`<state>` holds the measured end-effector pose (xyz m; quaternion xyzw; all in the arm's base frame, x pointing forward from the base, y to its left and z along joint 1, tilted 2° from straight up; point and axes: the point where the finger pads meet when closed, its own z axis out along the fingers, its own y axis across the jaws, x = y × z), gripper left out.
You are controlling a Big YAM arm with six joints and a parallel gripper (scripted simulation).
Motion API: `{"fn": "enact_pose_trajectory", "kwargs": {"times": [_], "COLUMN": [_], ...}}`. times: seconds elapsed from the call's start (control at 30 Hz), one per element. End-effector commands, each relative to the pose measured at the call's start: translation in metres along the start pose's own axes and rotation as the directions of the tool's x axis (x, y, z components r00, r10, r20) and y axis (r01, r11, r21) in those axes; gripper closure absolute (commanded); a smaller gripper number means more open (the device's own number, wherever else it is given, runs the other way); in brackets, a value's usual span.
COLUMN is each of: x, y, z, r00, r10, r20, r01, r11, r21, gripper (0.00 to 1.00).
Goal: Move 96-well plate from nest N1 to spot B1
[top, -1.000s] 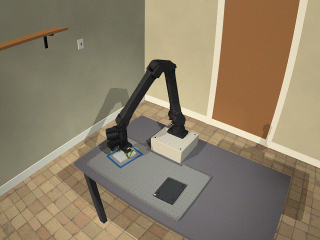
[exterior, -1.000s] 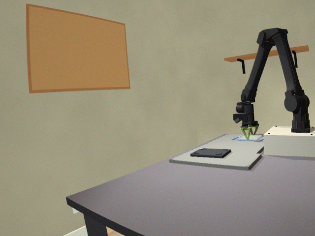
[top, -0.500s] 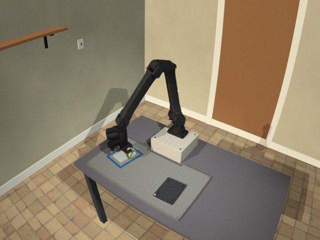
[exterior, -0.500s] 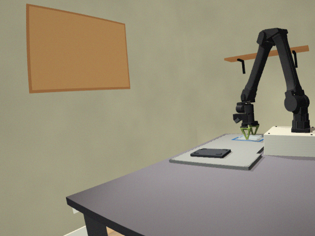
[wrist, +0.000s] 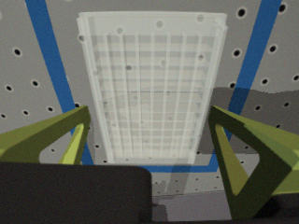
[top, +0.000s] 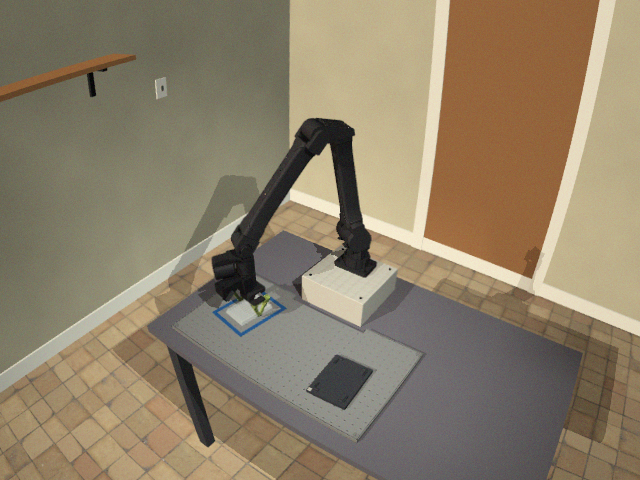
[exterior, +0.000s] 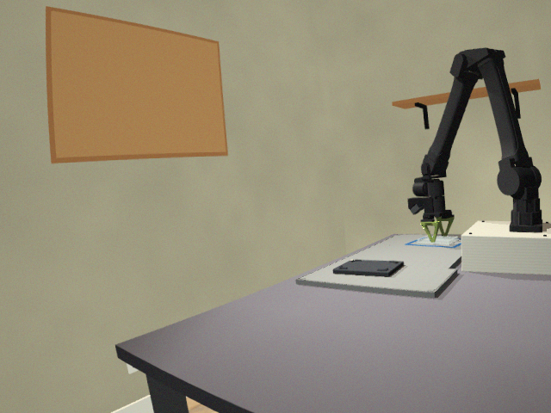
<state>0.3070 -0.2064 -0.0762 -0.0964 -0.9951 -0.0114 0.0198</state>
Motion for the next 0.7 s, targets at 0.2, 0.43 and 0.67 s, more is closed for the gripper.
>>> {"fn": "enact_pose_trajectory", "kwargs": {"times": [0.2,0.43,0.67], "x": [-0.026,-0.024,-0.024], "y": [-0.007,-0.006,-0.006], "z": [-0.044,-0.045,-0.045], "r00": [0.998,0.998,0.998], "r10": [-0.007,-0.006,-0.006], "r20": [0.067,0.063,0.063], "r01": [0.005,0.005,0.005], "r11": [1.000,1.000,1.000], "r21": [0.028,0.026,0.026], "gripper": [0.00,0.00,0.00]}}
